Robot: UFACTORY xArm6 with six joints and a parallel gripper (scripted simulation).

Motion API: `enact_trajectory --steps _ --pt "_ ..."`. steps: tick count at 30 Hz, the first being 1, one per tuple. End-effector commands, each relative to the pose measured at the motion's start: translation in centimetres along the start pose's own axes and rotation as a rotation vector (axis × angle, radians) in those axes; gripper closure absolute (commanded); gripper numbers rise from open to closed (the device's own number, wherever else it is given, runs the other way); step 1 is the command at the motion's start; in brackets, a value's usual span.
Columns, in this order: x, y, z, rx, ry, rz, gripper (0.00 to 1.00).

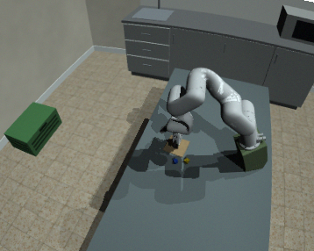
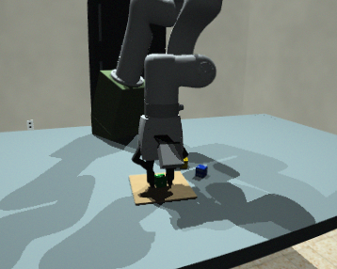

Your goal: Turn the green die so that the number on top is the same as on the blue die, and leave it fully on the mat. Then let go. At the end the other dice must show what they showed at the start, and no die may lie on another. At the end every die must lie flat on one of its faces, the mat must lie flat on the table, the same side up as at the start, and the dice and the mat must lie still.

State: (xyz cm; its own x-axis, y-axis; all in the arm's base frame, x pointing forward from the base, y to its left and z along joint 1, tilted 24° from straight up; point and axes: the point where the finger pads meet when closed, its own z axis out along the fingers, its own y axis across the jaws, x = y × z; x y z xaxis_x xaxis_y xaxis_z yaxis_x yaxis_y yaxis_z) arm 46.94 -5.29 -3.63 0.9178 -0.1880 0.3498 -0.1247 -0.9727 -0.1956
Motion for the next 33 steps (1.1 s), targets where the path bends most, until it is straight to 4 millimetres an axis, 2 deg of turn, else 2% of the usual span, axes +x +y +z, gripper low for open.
enact_trajectory --steps 1,10,12,20,24,30,31,33 --pt "0.1 0.0 -0.4 0.000 0.003 0.000 0.58" --pt "0.1 0.0 -4.4 0.000 0.003 0.000 0.58" --pt "0.1 0.0 -4.4 0.000 0.003 0.000 0.58" --pt "0.1 0.0 -8.0 0.000 0.003 0.000 0.58" --pt "0.1 0.0 -8.8 0.000 0.003 0.000 0.58" --pt "0.1 0.0 -9.0 0.000 0.003 0.000 0.58" --pt "0.1 0.0 -9.0 0.000 0.003 0.000 0.00" --pt "0.1 0.0 -9.0 0.000 0.003 0.000 0.00"
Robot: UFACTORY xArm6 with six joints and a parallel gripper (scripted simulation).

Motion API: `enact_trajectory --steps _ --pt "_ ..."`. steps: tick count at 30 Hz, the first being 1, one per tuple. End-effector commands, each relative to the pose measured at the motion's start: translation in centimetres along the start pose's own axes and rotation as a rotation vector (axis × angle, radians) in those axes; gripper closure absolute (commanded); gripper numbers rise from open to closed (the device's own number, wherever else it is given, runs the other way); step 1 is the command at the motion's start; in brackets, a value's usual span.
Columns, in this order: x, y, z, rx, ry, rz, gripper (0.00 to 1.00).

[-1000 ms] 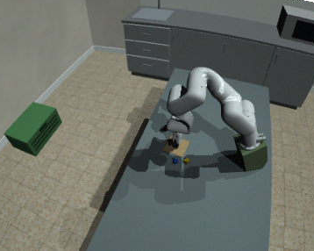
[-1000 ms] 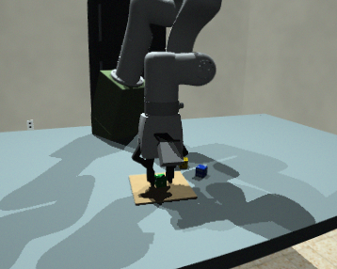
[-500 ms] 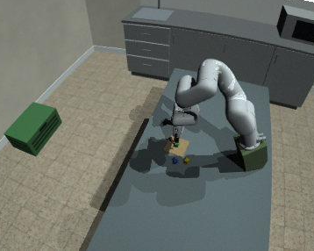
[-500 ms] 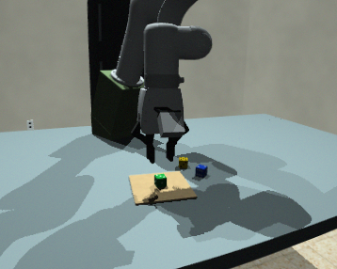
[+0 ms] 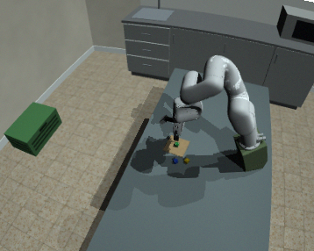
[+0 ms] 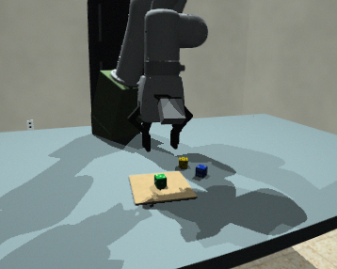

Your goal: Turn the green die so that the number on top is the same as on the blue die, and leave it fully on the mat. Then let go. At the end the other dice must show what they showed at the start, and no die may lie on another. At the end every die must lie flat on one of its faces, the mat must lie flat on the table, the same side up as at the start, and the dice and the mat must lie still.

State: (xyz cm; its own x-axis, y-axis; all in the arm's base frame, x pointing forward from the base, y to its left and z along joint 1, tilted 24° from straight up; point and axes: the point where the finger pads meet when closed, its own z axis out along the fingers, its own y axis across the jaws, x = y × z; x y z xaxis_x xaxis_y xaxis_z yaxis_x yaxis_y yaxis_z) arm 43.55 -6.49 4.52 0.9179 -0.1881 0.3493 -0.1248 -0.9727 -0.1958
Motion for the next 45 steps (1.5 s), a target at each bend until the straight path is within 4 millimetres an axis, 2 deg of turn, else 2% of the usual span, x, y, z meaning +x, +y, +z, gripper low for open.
enact_trajectory --steps 1,22,28,31,33,36,37,45 --pt "0.14 0.00 -0.09 0.000 0.003 0.000 0.00" --pt "0.14 0.00 -0.06 0.000 0.003 0.042 0.00" --pt "0.09 0.01 0.15 0.001 0.004 0.322 0.00" --pt "0.09 0.01 0.15 0.001 0.004 0.328 0.00" --pt "0.06 0.01 0.26 0.001 0.004 0.481 0.00" --pt "0.04 0.02 0.32 0.001 0.004 0.564 0.00" --pt "0.02 0.02 0.39 0.001 0.004 0.650 0.00" --pt "-0.05 0.03 0.65 0.002 0.004 1.002 0.00"
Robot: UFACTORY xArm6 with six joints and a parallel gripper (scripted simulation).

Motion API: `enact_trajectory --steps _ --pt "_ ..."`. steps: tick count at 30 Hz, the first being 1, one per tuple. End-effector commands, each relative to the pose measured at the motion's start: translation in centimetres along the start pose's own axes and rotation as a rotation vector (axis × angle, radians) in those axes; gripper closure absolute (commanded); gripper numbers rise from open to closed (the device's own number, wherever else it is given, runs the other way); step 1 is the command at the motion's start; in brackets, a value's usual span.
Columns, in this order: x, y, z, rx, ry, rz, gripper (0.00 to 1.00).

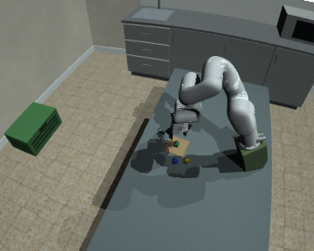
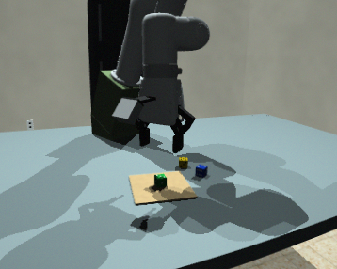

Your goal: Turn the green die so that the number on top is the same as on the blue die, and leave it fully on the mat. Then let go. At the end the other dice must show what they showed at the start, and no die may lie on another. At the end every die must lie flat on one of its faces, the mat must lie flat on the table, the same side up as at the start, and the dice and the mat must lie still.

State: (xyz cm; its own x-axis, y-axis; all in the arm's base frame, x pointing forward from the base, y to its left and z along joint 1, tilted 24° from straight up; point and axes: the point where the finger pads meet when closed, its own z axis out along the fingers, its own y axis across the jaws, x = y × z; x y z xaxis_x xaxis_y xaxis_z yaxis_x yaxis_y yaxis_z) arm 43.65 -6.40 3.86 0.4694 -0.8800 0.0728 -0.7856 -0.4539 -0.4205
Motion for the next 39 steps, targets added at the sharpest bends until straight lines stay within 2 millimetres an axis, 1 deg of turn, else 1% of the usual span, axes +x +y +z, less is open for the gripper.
enact_trajectory --steps 1,2,4,5,8,9,13,16,21,22,39 --pt "0.06 -0.08 0.00 -0.025 -0.006 0.103 0.00" --pt "0.06 -0.08 0.00 -0.025 -0.006 0.103 0.00" --pt "0.05 -0.04 0.12 -0.025 -0.004 0.260 0.00" --pt "0.04 -0.04 0.12 -0.025 -0.004 0.265 0.00" --pt "0.03 -0.01 0.22 -0.025 -0.002 0.401 0.00" --pt "0.03 -0.01 0.22 -0.025 -0.002 0.405 0.00" --pt "0.00 0.04 0.36 -0.026 0.001 0.597 0.00" --pt "-0.01 0.05 0.41 -0.026 0.002 0.657 0.00" --pt "-0.01 0.05 0.41 -0.026 0.002 0.667 0.00" --pt "-0.01 0.05 0.41 -0.026 0.002 0.667 0.58" --pt "-0.01 0.05 0.41 -0.026 0.002 0.667 0.58"
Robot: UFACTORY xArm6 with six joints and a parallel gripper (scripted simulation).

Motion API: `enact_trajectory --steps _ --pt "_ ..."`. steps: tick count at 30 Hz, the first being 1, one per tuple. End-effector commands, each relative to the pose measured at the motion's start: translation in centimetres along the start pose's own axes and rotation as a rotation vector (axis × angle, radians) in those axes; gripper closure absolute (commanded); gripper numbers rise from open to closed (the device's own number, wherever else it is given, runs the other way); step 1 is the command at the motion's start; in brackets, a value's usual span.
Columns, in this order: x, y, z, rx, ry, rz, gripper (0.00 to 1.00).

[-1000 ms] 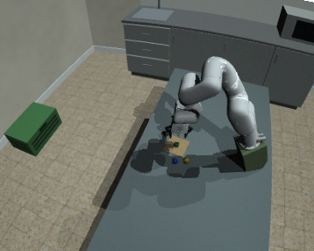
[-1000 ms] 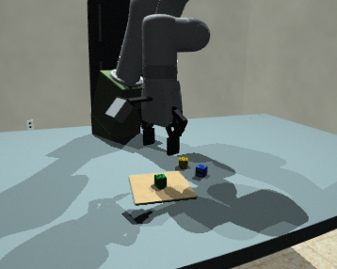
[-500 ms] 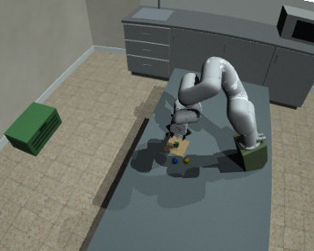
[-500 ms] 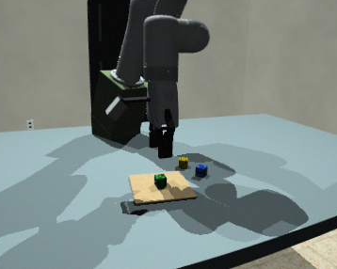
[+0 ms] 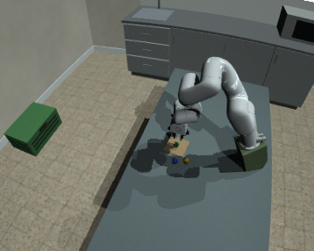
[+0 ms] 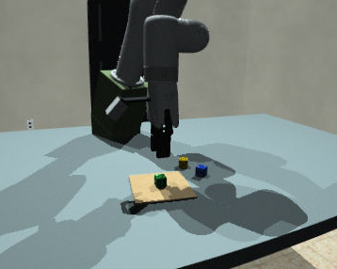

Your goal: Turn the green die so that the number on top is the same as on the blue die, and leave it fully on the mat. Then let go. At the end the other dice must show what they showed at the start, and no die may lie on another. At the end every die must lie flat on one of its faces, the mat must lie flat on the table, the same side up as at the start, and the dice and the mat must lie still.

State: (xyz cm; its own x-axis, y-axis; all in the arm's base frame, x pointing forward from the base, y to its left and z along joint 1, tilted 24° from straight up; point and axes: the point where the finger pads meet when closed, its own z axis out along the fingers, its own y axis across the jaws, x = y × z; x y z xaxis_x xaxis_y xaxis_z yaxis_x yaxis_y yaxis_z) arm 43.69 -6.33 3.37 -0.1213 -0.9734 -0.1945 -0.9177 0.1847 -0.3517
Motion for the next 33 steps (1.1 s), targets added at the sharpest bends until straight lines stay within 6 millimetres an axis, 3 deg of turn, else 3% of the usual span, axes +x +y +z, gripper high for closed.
enact_trajectory --steps 1,33 --pt "0.00 -0.11 -0.07 0.003 0.000 0.000 0.58" --pt "0.00 -0.14 0.48 0.001 0.000 0.000 0.58"
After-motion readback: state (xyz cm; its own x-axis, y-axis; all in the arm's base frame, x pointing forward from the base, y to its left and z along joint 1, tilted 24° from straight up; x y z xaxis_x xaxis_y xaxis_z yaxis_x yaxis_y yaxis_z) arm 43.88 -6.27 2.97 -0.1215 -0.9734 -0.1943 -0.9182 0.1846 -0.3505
